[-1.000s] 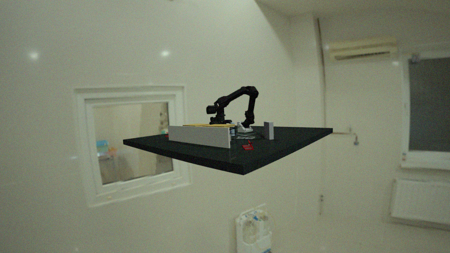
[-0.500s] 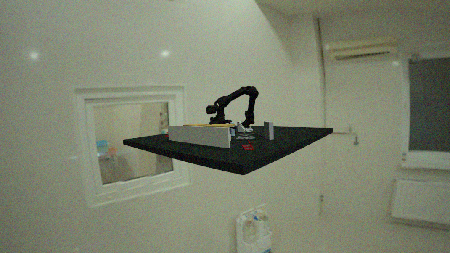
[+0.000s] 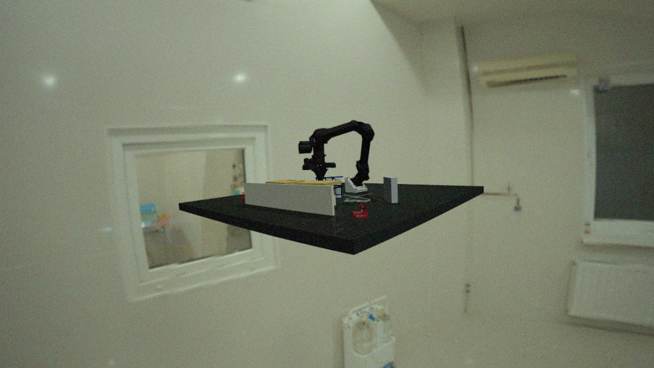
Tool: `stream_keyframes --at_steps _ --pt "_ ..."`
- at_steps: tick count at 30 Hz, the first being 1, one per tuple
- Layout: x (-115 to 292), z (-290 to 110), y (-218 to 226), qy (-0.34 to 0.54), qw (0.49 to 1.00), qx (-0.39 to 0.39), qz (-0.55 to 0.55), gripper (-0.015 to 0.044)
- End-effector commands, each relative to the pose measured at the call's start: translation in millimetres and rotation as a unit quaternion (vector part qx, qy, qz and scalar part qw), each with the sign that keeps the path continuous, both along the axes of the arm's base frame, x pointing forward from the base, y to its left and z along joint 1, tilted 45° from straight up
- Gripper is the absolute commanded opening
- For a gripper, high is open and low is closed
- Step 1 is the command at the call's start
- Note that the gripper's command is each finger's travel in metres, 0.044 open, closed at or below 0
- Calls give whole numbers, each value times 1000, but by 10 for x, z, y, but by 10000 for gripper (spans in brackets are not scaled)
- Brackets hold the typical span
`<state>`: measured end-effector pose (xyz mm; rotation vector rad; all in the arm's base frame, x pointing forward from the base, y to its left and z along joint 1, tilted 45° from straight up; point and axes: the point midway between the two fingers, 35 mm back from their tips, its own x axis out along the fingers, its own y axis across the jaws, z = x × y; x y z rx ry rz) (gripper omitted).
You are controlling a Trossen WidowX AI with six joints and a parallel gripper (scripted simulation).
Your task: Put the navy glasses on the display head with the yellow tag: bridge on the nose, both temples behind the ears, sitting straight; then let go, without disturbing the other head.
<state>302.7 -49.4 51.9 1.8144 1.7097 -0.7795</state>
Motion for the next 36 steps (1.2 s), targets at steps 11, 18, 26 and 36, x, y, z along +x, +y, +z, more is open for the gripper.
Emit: stream_keyframes --at_steps 11,18,26,36 --pt "5 257 -308 12 1000 0 -13 0" --pt "49 49 -628 83 992 -2 -90 0" --pt "41 -243 -1026 172 968 -3 -184 0" --pt "-68 -648 -1496 277 914 1 -297 0"
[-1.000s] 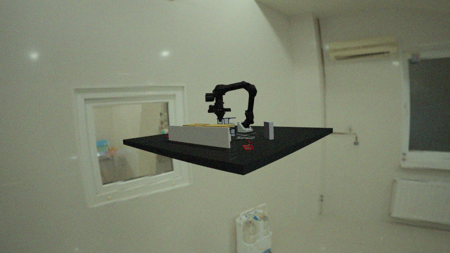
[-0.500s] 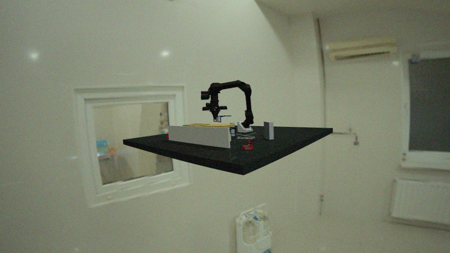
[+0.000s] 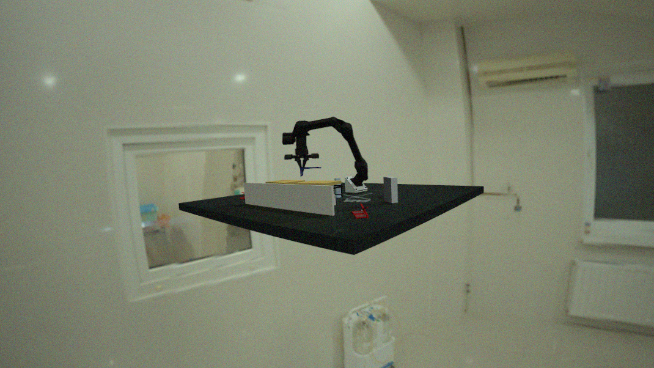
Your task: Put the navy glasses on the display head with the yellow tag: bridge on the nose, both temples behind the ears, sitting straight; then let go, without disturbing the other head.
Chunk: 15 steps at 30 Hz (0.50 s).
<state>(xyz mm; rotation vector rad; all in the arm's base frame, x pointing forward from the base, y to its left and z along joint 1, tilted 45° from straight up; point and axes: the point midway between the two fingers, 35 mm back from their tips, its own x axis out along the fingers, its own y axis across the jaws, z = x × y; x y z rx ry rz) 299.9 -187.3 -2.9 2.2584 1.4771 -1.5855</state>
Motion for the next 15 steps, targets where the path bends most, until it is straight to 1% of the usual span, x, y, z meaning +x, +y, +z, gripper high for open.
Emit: stream_keyframes --at_steps 1,8,15 --pt "-58 -142 -161 39 998 1 -41 0" --pt "-204 -450 -454 116 985 6 -124 0" --pt "-397 -770 -710 191 960 12 -205 0"
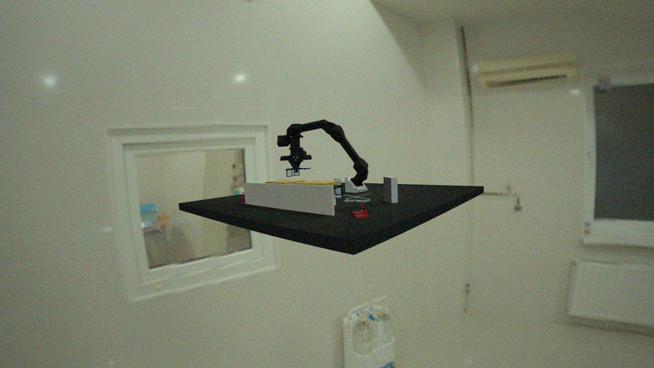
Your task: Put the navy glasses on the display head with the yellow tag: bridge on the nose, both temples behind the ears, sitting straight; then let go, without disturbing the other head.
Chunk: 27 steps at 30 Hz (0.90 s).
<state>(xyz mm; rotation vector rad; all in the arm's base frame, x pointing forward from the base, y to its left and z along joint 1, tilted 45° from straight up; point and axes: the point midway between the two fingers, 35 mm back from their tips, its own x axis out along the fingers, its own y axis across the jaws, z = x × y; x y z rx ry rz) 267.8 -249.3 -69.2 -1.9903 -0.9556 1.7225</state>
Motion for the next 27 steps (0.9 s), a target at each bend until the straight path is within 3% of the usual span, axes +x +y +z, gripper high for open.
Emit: stream_keyframes --at_steps 1,8,27 --pt "-107 -155 -124 39 998 3 -40 0" --pt "-321 -454 -310 107 988 10 -114 0" --pt "-299 -834 29 109 987 11 -116 0"
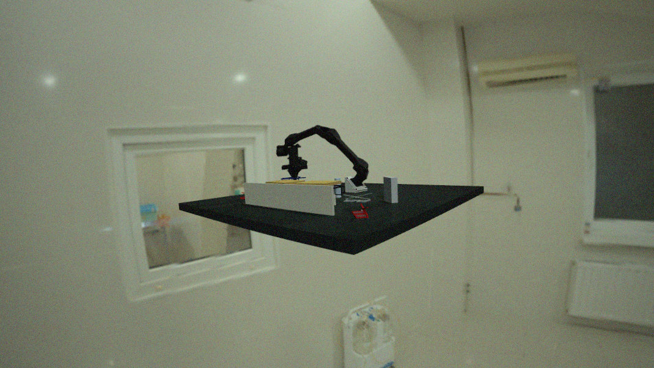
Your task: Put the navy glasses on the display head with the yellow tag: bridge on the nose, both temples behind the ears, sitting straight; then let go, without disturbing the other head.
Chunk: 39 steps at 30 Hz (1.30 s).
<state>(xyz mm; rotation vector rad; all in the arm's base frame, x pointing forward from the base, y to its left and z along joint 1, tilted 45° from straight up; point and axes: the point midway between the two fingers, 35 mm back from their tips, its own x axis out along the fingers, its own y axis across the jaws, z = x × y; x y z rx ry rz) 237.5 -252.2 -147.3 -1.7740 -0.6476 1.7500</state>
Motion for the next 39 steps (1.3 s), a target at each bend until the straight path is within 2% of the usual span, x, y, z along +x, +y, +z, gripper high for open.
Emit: stream_keyframes --at_steps 1,39 --pt "4 -79 85 0 1000 0 -4 0" --pt "-218 -279 -41 0 1000 -1 -4 0"
